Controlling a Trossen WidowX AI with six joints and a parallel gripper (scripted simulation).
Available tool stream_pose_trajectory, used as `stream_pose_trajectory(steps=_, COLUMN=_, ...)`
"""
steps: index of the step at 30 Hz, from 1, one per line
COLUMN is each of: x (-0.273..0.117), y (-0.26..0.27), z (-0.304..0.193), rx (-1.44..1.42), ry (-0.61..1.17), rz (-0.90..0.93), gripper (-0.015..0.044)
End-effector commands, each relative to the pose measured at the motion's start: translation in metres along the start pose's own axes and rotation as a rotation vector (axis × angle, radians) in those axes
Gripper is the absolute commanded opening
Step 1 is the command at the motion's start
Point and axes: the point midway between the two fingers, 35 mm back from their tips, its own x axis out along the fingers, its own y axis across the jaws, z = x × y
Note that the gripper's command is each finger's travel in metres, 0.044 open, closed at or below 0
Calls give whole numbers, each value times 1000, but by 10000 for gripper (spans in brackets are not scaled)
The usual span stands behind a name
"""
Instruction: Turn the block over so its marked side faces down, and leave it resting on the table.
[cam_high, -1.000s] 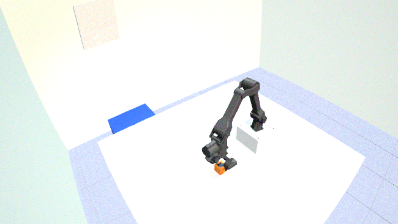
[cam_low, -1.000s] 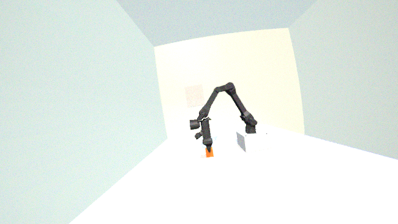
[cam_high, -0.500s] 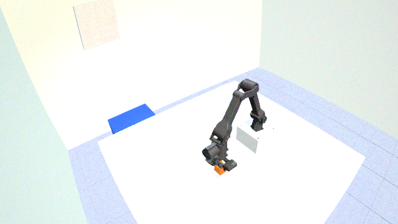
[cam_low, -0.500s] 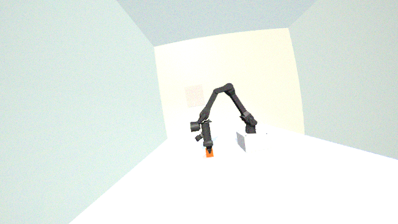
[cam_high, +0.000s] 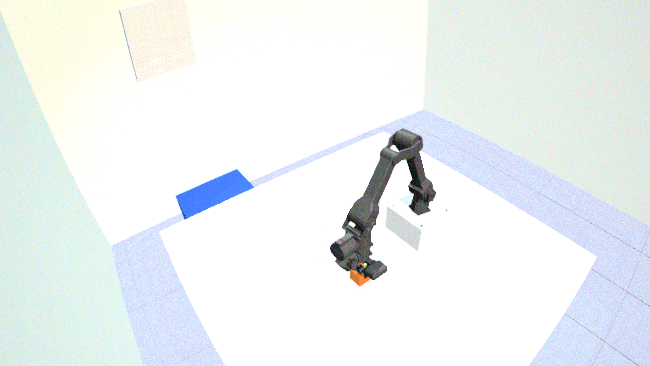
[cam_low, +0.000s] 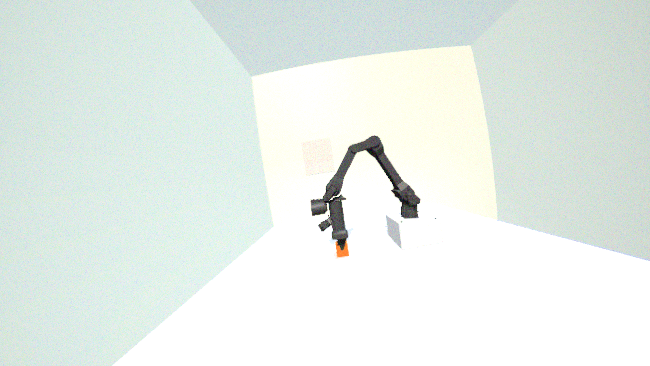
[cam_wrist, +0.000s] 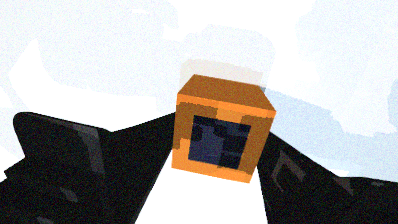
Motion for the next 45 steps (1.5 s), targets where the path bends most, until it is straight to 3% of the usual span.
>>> stream_pose_trajectory(steps=1, x=0, y=0, z=0, rx=4, ry=-1, rz=-2, gripper=130)
stream_pose_trajectory(steps=5, x=0, y=0, z=0, rx=4, ry=-1, rz=-2, gripper=103)
stream_pose_trajectory(steps=9, x=-15, y=0, z=1, rx=4, ry=-1, rz=-2, gripper=0)
stream_pose_trajectory(steps=17, x=-29, y=0, z=0, rx=4, ry=-12, rz=-3, gripper=0)
stream_pose_trajectory(steps=45, x=-21, y=0, z=-3, rx=2, ry=-477, rz=-5, gripper=0)
